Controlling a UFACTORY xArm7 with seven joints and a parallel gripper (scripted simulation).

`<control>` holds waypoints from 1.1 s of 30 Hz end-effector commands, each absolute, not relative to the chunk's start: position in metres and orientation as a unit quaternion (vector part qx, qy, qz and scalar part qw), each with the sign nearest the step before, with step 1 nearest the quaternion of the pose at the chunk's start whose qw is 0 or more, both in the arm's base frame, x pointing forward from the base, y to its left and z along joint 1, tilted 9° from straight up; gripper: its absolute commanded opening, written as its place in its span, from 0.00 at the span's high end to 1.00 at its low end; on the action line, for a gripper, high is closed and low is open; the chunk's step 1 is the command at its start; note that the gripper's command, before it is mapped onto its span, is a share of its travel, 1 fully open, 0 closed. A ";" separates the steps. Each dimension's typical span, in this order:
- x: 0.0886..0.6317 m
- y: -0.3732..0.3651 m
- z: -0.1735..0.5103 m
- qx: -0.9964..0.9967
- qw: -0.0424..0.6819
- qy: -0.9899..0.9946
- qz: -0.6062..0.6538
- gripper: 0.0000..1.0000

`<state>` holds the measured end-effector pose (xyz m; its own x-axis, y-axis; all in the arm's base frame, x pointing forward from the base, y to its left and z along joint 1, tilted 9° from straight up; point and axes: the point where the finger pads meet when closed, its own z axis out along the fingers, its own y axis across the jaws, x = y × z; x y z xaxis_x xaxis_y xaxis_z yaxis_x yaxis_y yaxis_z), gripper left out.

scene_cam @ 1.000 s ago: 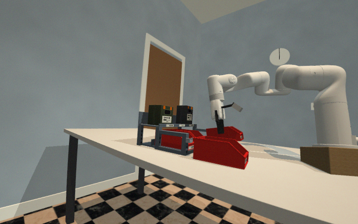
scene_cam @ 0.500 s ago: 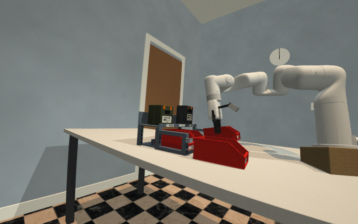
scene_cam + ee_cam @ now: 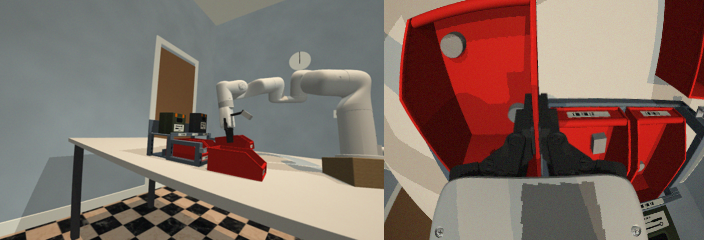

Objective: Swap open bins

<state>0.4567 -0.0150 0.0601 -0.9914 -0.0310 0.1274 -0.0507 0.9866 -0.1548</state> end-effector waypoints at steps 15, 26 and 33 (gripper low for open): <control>0.476 -0.013 0.063 0.021 0.061 -0.995 0.079 1.00; 0.483 -0.013 0.063 0.021 0.061 -0.995 0.079 1.00; 0.487 -0.013 0.063 0.021 0.061 -0.995 0.079 1.00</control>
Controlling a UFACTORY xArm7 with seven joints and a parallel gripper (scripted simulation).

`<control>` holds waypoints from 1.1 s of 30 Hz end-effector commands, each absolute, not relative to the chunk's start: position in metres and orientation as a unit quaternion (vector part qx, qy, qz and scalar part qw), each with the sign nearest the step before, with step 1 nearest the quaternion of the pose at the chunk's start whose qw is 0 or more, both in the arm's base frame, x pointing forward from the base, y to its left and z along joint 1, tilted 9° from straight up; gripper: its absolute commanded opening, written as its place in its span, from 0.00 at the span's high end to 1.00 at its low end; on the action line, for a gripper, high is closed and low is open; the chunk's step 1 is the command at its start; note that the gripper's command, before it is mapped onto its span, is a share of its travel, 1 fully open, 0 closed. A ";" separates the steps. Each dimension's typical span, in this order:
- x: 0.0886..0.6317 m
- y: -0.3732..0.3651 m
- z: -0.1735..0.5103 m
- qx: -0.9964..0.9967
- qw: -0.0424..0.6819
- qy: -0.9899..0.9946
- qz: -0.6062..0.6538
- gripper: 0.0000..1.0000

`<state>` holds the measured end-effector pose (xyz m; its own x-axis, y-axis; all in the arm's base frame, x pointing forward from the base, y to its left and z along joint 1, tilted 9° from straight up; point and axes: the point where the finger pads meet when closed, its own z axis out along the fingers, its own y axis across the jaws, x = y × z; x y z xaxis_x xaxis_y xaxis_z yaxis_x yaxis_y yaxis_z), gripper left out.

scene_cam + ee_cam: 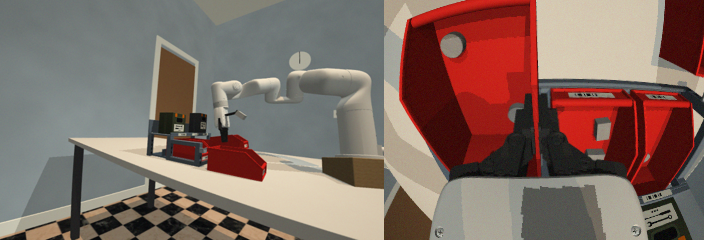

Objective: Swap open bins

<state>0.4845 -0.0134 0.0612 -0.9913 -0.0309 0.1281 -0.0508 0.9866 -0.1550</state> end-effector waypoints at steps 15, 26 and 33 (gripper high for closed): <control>0.492 -0.012 0.063 0.021 0.061 -0.995 0.079 1.00; 0.494 -0.012 0.063 0.021 0.061 -0.995 0.079 1.00; 0.494 -0.012 0.063 0.021 0.061 -0.995 0.079 1.00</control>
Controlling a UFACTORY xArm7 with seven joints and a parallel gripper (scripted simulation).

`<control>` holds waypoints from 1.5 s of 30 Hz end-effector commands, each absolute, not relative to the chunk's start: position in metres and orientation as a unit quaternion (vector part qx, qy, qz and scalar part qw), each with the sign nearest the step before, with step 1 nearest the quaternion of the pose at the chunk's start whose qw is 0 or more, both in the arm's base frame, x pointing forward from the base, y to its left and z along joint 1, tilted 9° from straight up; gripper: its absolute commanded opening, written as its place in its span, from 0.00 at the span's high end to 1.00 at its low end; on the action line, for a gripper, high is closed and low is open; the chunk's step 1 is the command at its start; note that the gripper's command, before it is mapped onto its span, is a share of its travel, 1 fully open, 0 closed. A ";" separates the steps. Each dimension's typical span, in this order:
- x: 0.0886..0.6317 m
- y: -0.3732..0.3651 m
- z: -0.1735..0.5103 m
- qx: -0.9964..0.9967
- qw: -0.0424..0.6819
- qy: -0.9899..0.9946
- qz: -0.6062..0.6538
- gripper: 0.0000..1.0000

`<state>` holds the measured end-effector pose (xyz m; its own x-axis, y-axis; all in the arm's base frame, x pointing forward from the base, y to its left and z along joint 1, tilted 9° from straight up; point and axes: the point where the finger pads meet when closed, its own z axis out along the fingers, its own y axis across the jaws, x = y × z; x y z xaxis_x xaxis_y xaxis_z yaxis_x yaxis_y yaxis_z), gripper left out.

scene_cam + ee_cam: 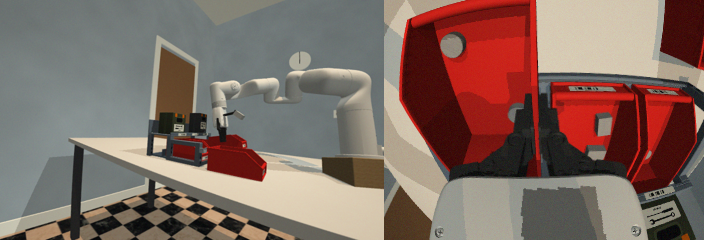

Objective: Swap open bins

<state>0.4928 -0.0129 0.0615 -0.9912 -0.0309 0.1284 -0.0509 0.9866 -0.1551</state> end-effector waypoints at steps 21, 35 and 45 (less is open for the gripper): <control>0.494 -0.012 0.063 0.021 0.061 -0.995 0.079 1.00; 0.494 -0.013 0.055 0.021 0.060 -0.995 0.079 1.00; 0.495 -0.014 0.051 0.021 0.060 -0.995 0.079 1.00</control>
